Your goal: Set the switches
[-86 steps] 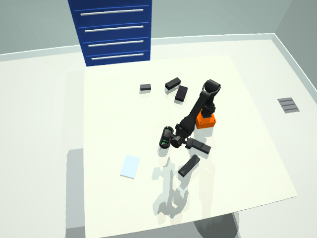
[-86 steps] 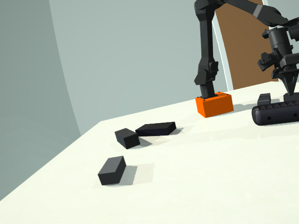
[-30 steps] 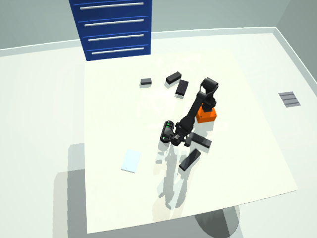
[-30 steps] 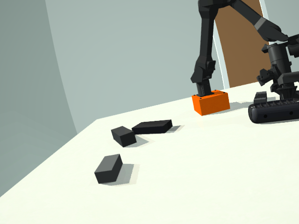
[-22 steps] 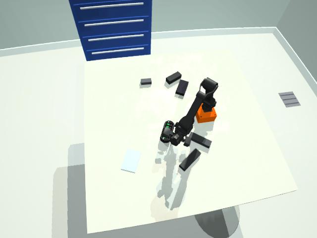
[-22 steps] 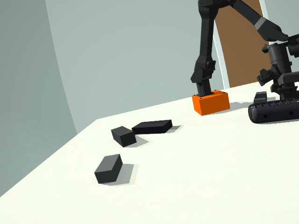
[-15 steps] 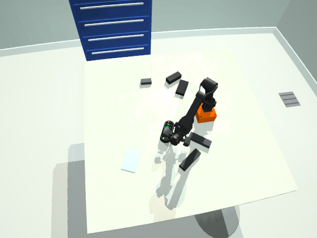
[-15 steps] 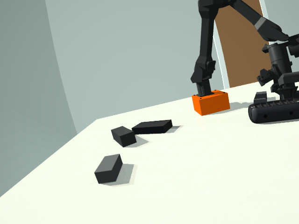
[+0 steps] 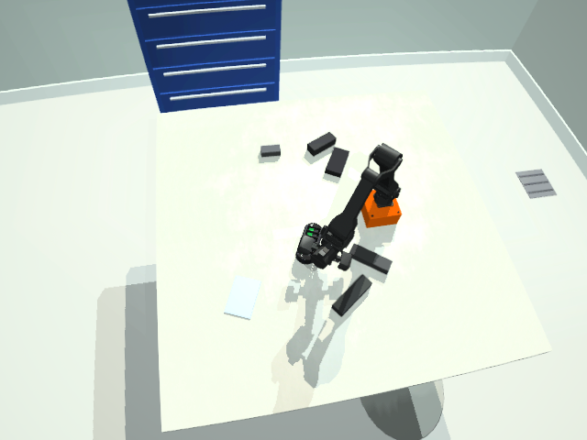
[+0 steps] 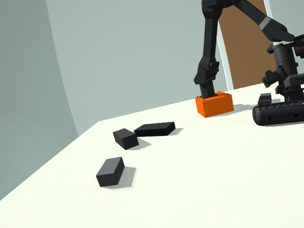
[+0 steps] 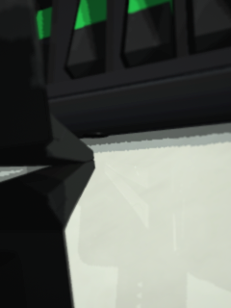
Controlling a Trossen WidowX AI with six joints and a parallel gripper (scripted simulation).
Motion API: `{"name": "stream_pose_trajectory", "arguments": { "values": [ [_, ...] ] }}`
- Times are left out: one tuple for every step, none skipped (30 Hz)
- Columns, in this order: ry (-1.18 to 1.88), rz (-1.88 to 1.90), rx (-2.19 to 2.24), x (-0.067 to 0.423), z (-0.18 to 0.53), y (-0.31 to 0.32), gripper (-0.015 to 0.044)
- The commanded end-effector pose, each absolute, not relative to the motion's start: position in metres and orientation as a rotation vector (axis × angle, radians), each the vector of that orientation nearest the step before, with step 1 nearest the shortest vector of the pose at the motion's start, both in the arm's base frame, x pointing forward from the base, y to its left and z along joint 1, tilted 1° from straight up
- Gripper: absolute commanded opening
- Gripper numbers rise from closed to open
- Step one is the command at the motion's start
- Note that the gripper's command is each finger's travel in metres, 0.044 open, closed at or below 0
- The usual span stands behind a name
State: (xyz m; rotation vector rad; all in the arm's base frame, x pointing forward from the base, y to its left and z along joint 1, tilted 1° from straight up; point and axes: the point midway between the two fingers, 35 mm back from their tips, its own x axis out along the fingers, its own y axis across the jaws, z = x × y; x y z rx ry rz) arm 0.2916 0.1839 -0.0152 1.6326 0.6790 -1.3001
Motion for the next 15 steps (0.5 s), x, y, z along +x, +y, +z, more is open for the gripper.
{"name": "stream_pose_trajectory", "arguments": {
  "values": [
    [0.659, -1.294, 1.644, 0.302, -0.013, 0.179, 0.0],
    [0.659, -1.294, 1.644, 0.304, -0.013, 0.178, 0.0],
    [0.659, -1.294, 1.644, 0.305, -0.013, 0.178, 0.0],
    [0.659, -1.294, 1.644, 0.306, -0.013, 0.177, 0.0],
    [0.659, -1.294, 1.644, 0.307, -0.013, 0.177, 0.0],
    [0.683, -1.296, 1.636, 0.297, -0.012, 0.184, 0.0],
    [0.68, -1.295, 1.636, 0.295, -0.006, 0.185, 0.0],
    [0.676, -1.294, 1.638, 0.291, 0.005, 0.186, 0.0],
    [0.67, -1.294, 1.64, 0.285, 0.019, 0.188, 0.0],
    [0.666, -1.294, 1.642, 0.281, 0.03, 0.189, 0.0],
    [0.662, -1.295, 1.644, 0.278, 0.036, 0.189, 0.0],
    [0.661, -1.295, 1.644, 0.277, 0.039, 0.189, 0.0],
    [0.661, -1.295, 1.644, 0.277, 0.039, 0.189, 0.0],
    [0.661, -1.295, 1.644, 0.277, 0.039, 0.189, 0.0],
    [0.661, -1.295, 1.644, 0.277, 0.039, 0.189, 0.0]
  ]
}}
